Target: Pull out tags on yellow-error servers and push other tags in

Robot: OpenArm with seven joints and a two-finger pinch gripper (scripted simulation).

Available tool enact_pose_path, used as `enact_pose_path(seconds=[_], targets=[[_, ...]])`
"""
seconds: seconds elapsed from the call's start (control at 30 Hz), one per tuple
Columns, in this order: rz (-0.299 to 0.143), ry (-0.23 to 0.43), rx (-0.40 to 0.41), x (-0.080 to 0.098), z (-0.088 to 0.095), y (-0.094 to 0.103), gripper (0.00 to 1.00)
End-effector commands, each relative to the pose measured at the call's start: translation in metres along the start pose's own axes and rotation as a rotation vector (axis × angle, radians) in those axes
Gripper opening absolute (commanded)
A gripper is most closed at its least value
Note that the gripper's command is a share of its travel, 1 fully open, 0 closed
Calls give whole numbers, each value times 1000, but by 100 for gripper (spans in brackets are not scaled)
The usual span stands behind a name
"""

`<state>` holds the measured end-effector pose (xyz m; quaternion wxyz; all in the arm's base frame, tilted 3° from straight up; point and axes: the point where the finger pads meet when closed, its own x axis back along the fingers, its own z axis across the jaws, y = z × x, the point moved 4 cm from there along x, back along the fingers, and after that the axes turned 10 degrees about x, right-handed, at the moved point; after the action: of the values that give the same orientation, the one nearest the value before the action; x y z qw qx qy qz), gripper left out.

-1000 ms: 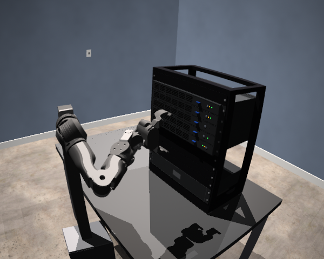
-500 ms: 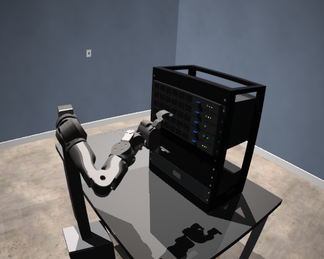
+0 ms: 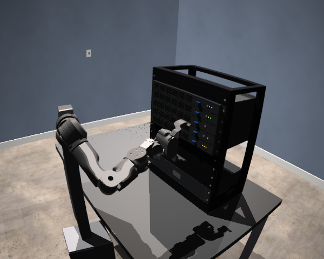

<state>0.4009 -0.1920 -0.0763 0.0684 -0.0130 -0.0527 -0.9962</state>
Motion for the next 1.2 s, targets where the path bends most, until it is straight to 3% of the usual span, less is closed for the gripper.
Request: enact_pose_path(seconds=[0.0,0.2,0.4,1.17], targets=[[15,27,10,-6,2,1,100],[15,26,10,-34,-16,14,100],[16,26,10,-50,-26,22,100],[17,28,10,-54,-28,23,100]])
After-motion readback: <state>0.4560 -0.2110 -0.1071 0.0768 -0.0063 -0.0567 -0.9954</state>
